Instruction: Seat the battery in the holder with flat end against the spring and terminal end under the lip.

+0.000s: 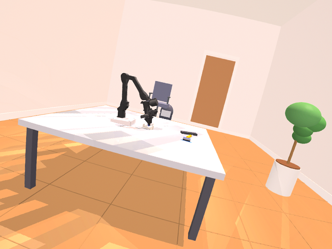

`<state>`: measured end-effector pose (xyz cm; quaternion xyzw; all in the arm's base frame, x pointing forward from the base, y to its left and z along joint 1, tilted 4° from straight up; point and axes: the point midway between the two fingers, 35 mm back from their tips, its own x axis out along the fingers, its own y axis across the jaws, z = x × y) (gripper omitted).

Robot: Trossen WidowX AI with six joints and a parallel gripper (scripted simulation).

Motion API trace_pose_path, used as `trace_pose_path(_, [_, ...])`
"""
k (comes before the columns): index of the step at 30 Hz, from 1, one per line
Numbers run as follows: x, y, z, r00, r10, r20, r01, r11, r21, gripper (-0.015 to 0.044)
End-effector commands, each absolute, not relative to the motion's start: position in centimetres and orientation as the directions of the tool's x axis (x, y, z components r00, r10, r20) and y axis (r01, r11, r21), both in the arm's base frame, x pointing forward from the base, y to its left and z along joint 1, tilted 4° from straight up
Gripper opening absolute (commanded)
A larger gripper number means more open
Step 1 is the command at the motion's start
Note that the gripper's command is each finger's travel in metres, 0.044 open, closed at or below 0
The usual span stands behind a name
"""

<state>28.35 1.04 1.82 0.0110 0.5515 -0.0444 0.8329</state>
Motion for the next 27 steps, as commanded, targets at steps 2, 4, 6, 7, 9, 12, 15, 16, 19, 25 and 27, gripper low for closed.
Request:
trace_pose_path(2, [28.1, 1.0, 1.6, 0.416, -0.066, -0.907, 0.081, 0.996, -0.036, 0.0064])
trace_pose_path(4, [28.0, 1.0, 1.5, 0.427, -0.066, -0.902, 0.081, 0.996, -0.035, 0.0064])
trace_pose_path(6, [28.0, 1.0, 1.4, 0.438, -0.067, -0.896, 0.081, 0.996, -0.035, 0.0064])
trace_pose_path(7, [27.9, 1.0, 1.4, 0.444, -0.067, -0.894, 0.081, 0.996, -0.035, 0.0064])
trace_pose_path(9, [27.9, 1.0, 1.4, 0.453, -0.065, -0.889, 0.08, 0.996, -0.033, 0.0064])
trace_pose_path(12, [27.8, 1.0, 1.3, 0.465, -0.063, -0.883, 0.079, 0.996, -0.03, 0.0064])
trace_pose_path(15, [27.7, 1.0, 1.3, 0.468, -0.063, -0.881, 0.079, 0.996, -0.029, 0.0064])
trace_pose_path(16, [27.7, 1.0, 1.3, 0.468, -0.063, -0.881, 0.078, 0.996, -0.029, 0.0064])
trace_pose_path(19, [27.4, 1.0, 1.2, 0.468, -0.061, -0.881, 0.078, 0.997, -0.028, 0.0064])
trace_pose_path(25, [26.9, 1.0, 1.1, 0.468, -0.058, -0.882, 0.076, 0.997, -0.025, 0.0064])
trace_pose_path(27, [26.7, 1.0, 1.1, 0.468, -0.057, -0.882, 0.076, 0.997, -0.024, 0.0064])
